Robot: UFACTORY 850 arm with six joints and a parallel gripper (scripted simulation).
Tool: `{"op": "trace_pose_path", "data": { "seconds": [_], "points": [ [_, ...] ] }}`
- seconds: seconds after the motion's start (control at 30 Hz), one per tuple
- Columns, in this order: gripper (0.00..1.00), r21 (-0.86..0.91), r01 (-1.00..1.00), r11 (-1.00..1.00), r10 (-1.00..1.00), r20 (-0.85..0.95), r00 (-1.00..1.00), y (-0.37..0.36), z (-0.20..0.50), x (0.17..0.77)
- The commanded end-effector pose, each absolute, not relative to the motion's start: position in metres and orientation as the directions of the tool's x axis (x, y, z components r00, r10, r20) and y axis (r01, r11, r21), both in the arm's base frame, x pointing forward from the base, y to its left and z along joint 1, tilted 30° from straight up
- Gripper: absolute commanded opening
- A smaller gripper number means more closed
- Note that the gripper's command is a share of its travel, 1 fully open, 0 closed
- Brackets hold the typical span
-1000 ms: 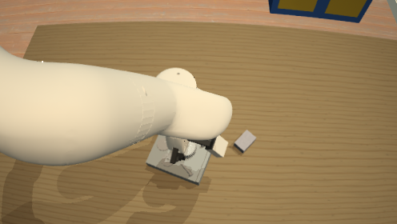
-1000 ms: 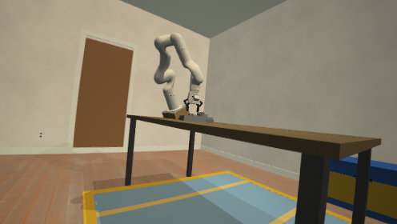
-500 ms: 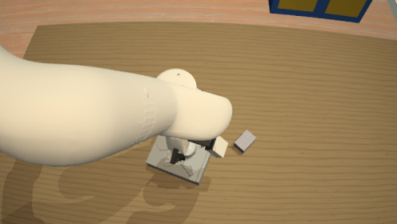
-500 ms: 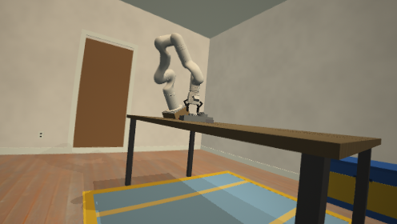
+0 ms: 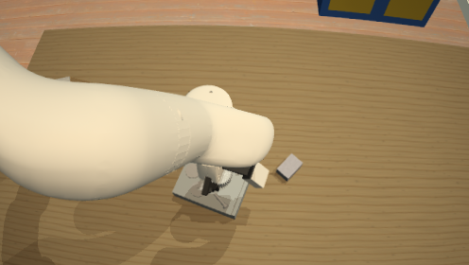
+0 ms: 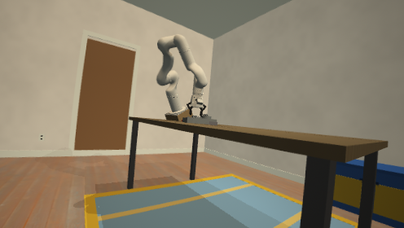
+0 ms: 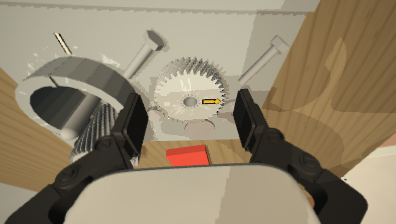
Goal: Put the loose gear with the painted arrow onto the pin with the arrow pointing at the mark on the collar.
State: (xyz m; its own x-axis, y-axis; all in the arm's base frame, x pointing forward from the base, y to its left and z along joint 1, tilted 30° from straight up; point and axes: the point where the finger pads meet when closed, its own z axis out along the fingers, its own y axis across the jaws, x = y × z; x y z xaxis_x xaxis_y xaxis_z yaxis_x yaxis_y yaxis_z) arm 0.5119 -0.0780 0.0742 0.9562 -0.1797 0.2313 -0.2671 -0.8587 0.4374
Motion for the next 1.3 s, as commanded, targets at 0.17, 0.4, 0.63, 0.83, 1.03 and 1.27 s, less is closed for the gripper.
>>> {"op": "trace_pose_path", "data": {
  "seconds": [0.17,0.4,0.63,0.83,1.03,1.27],
  "points": [
    [0.93,0.437,-0.267,-0.859,-0.179,0.233,0.956,-0.082,0.066,0.514],
    [0.93,0.437,-0.267,-0.859,-0.179,0.233,0.956,-0.085,0.062,0.514],
    [0.93,0.437,-0.267,-0.859,-0.179,0.233,0.956,-0.087,0.058,0.515],
    [0.93,0.437,-0.267,-0.859,-0.179,0.233,0.956,-0.088,0.057,0.515],
    [0.93,0.437,-0.267,-0.859,-0.179,0.233,0.956,-0.088,0.056,0.515],
    [0.93,0.437,-0.267,-0.859,-0.179,0.233,0.956,-0.088,0.056,0.515]
  ]
}}
